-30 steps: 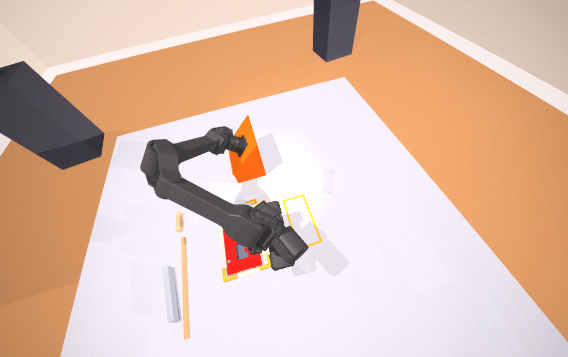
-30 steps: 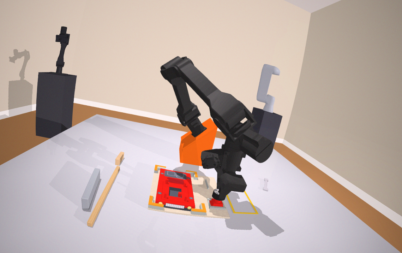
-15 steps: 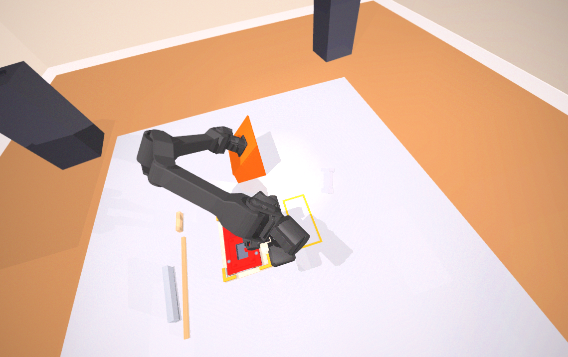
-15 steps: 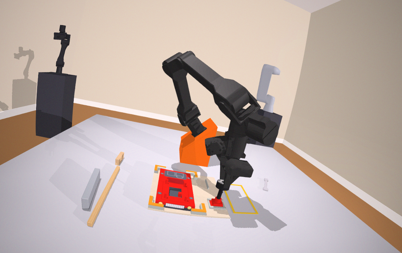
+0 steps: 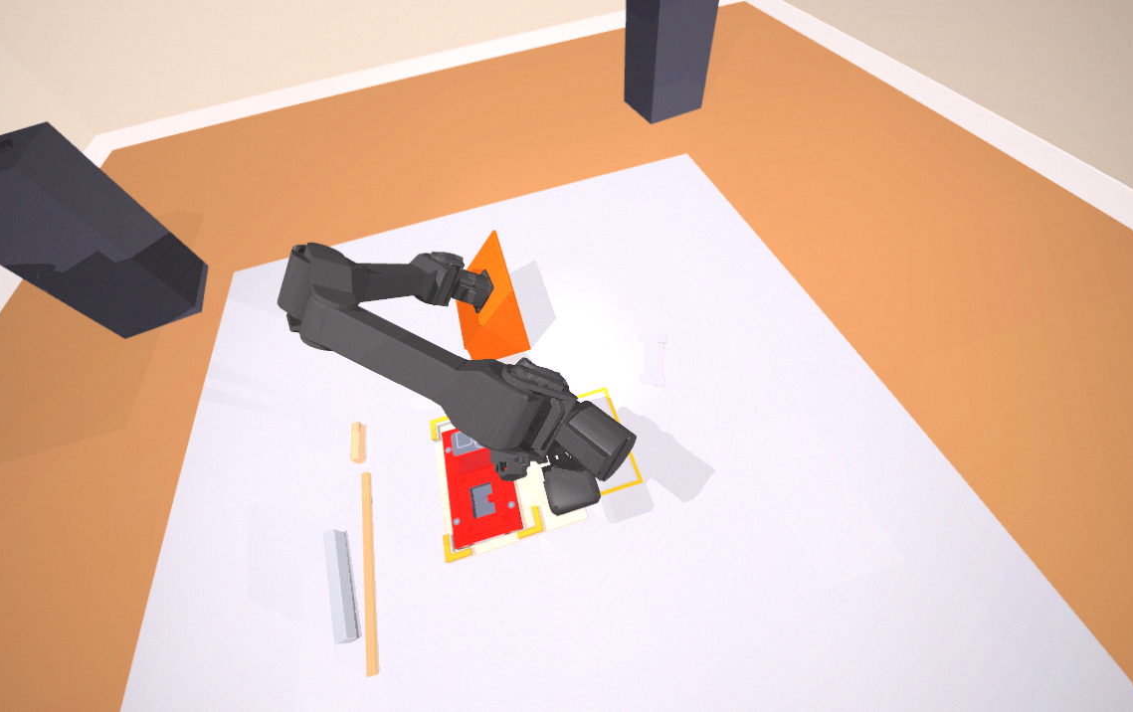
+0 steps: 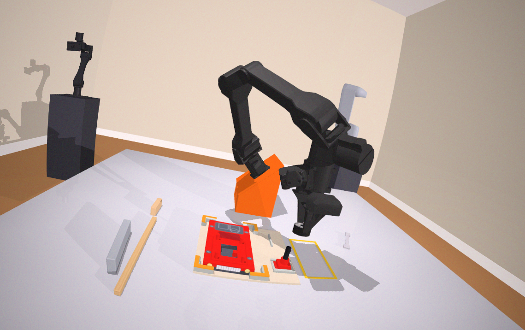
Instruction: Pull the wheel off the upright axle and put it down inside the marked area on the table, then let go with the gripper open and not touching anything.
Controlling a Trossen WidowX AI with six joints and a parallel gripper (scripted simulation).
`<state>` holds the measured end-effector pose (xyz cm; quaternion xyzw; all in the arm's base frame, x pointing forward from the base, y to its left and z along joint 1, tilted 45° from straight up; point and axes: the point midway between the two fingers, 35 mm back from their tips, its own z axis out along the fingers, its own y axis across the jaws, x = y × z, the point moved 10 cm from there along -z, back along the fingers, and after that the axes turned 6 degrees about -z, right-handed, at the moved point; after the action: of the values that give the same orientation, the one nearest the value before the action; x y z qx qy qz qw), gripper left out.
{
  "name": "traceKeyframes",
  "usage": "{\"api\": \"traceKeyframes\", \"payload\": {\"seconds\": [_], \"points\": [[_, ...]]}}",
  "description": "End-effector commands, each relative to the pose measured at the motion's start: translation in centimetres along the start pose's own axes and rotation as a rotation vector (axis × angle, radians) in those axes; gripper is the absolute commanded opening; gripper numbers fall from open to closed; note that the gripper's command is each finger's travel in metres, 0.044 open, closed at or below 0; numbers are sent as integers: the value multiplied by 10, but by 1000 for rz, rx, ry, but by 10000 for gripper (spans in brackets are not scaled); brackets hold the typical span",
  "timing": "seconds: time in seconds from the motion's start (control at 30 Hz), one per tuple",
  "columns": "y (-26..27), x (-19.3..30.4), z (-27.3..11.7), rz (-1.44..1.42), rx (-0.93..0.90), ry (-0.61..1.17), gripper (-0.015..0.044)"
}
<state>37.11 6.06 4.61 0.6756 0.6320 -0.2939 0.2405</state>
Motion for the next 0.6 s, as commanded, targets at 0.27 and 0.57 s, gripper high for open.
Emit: {"api": "traceKeyframes", "payload": {"seconds": [0.27,0.57], "points": [[-34,63,-3,-4,9,5,0],[-45,79,1,5,12,6,0]]}}
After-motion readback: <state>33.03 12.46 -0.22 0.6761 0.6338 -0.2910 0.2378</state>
